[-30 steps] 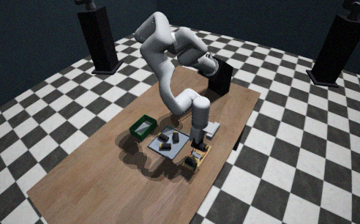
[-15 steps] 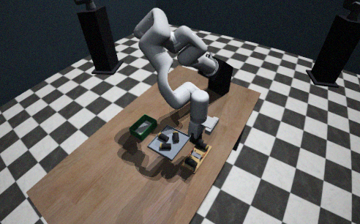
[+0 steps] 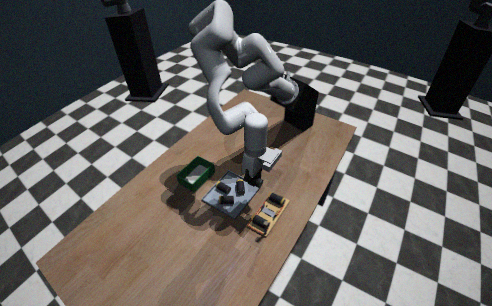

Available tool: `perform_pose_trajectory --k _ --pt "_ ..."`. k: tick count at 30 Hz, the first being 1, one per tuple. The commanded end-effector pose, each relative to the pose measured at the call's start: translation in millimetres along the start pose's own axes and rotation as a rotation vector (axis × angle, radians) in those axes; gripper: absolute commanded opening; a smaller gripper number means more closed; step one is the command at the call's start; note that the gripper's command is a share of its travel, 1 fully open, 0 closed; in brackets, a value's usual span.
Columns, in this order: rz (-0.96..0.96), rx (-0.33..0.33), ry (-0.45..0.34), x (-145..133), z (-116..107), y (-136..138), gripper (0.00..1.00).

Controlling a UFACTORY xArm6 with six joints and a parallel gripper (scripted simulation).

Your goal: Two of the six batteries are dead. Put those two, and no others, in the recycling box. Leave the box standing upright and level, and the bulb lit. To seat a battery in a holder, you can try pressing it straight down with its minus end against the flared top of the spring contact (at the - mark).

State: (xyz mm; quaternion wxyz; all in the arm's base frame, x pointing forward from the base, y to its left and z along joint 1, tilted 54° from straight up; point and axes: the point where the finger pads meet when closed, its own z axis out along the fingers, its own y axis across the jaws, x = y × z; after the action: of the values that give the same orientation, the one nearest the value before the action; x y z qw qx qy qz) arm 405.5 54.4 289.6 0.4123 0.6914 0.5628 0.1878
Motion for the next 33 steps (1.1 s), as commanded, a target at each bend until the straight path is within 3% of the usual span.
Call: perform_pose_trajectory --k 1,5,18,33 --pt "-0.002 0.000 0.023 -54 -3 -12 0.28" --pt "-0.002 0.000 0.023 -82 -2 -19 0.28" --pt "-0.002 0.000 0.023 -134 -1 -32 0.28" --pt "-0.002 0.000 0.023 -155 -1 -37 0.28"
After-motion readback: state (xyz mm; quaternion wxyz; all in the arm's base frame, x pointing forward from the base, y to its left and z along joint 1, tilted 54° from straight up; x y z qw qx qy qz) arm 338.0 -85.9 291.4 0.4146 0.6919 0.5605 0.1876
